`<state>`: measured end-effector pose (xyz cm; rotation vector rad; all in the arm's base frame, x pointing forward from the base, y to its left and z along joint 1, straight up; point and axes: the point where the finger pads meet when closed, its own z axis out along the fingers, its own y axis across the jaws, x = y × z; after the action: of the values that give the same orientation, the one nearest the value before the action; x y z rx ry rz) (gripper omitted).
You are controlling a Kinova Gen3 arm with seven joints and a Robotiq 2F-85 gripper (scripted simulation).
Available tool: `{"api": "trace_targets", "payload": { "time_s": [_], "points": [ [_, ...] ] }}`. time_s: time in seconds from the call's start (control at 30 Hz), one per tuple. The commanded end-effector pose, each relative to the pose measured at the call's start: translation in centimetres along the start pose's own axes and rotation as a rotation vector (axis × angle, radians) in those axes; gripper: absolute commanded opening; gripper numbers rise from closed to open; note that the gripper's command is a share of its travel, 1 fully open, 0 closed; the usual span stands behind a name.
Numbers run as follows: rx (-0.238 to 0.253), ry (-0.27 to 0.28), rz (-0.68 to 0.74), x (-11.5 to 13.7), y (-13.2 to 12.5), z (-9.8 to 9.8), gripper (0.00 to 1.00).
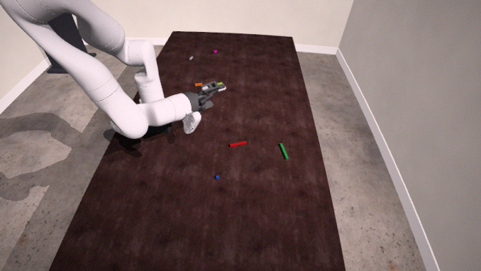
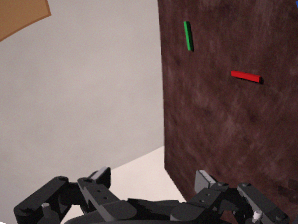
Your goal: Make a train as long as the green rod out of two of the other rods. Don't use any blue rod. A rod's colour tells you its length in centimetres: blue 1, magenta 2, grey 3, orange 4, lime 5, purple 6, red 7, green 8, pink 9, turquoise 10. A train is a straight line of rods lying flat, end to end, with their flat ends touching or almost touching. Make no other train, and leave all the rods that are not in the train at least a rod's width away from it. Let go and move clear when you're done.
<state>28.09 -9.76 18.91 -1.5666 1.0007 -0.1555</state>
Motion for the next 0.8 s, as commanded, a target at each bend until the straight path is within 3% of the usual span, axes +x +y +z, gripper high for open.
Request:
{"api": "trace_targets", "payload": {
  "time_s": [0.0,0.77],
  "points": [
    [-0.004,-0.004,-0.008,-0.01,-0.07,0.11,1.0],
    [-0.08,-0.067,-0.17,-0.56,0.68,1.04,1.0]
  ]
}}
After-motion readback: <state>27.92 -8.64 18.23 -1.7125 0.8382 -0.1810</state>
